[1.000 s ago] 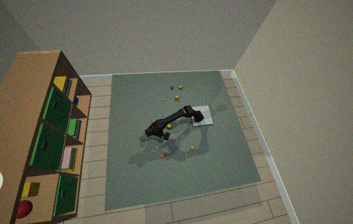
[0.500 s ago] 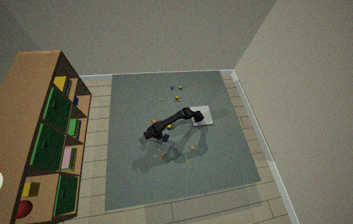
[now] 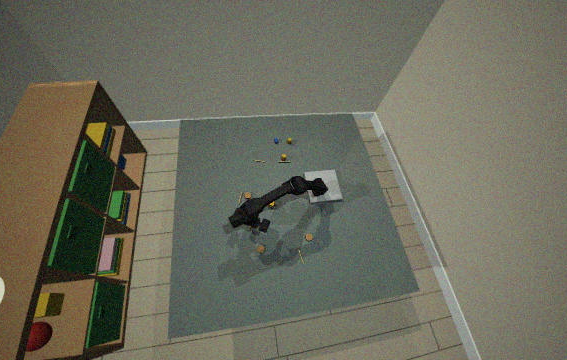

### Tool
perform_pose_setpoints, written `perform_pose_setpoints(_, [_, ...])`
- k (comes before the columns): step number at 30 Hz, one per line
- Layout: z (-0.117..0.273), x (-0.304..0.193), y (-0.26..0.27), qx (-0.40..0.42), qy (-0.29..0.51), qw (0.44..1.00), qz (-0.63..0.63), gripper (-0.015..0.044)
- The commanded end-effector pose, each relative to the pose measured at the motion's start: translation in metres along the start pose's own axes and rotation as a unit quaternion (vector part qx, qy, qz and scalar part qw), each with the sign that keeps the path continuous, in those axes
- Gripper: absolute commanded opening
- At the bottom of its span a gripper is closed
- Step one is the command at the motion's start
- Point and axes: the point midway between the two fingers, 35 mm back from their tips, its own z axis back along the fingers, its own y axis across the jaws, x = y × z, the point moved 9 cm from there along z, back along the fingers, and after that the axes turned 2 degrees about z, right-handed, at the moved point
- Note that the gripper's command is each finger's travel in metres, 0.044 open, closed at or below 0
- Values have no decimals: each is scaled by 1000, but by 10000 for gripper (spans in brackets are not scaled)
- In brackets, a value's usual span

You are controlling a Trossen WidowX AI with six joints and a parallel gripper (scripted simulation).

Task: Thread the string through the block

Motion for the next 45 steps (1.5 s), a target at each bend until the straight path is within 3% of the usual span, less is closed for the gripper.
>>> perform_pose_setpoints(1, [-4,-5,0,-4,-2,1000,-2,0])
perform_pose_setpoints(45, [-22,-17,-18,-5,1,1000,-4,0])
